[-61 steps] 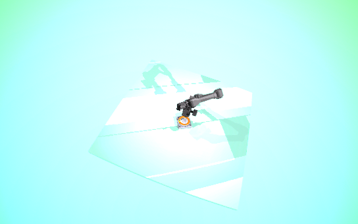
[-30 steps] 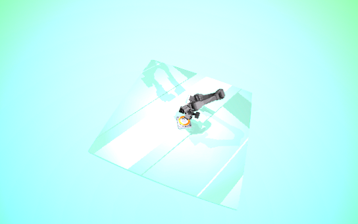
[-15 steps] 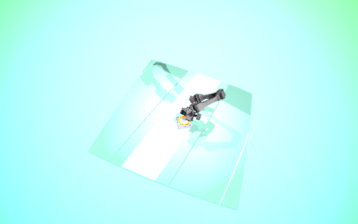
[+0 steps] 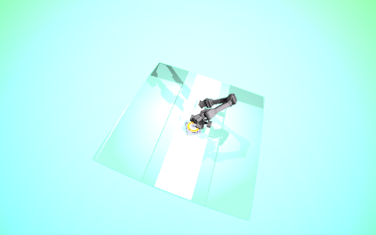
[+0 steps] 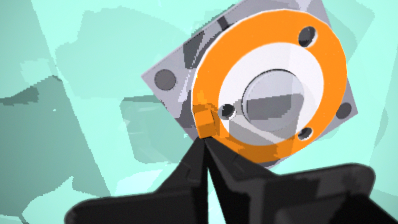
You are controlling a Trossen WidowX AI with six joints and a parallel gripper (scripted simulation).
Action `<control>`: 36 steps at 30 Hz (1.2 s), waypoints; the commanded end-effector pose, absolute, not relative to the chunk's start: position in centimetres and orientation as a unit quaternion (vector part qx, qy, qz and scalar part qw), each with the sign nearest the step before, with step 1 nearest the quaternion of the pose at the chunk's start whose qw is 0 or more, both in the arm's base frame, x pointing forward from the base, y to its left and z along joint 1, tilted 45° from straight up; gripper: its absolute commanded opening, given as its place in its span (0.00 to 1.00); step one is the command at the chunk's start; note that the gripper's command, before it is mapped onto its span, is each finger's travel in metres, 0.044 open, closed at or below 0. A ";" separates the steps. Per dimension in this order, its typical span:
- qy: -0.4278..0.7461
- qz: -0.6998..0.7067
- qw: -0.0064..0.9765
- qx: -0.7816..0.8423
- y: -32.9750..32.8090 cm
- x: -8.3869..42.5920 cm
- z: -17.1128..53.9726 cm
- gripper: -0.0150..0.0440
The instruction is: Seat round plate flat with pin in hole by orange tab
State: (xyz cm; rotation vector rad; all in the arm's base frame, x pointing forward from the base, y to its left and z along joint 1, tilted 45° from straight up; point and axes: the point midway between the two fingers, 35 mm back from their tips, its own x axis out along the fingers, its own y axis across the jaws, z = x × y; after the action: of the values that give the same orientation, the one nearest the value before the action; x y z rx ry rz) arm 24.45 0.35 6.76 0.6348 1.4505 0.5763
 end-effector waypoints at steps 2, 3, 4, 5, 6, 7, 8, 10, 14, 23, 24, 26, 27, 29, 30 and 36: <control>0.641 0.257 0.665 0.283 0.5 25.2 7.0 0.25; 0.641 0.257 0.665 0.283 0.5 25.3 7.0 0.25; 0.641 0.257 0.665 0.283 0.5 25.5 7.0 0.25; 0.641 0.257 0.665 0.283 0.5 25.6 7.1 0.25; 0.641 0.257 0.665 0.283 0.5 25.7 7.1 0.25; 0.641 0.257 0.666 0.283 0.5 25.8 7.1 0.25; 0.641 0.257 0.666 0.283 0.5 25.9 7.1 0.25; 0.641 0.257 0.666 0.283 0.5 26.2 7.1 0.25; 0.641 0.257 0.666 0.283 0.5 26.7 7.2 0.25; 0.641 0.257 0.666 0.283 0.2 27.8 7.2 0.25; 0.641 0.257 0.666 0.283 0.2 27.9 7.2 0.25; 0.641 0.257 0.666 0.282 0.1 28.2 7.1 0.25; 0.641 0.257 0.666 0.282 0.0 28.3 7.1 0.25; 0.641 0.257 0.666 0.282 -0.1 28.6 7.0 0.25; 0.641 0.257 0.666 0.282 -0.1 28.7 7.0 0.25; 0.640 0.257 0.666 0.282 -0.5 29.3 6.8 0.25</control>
State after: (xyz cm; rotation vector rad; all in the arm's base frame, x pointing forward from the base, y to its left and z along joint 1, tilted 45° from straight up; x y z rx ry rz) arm 28.93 -0.27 7.04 0.6310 1.4427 0.5802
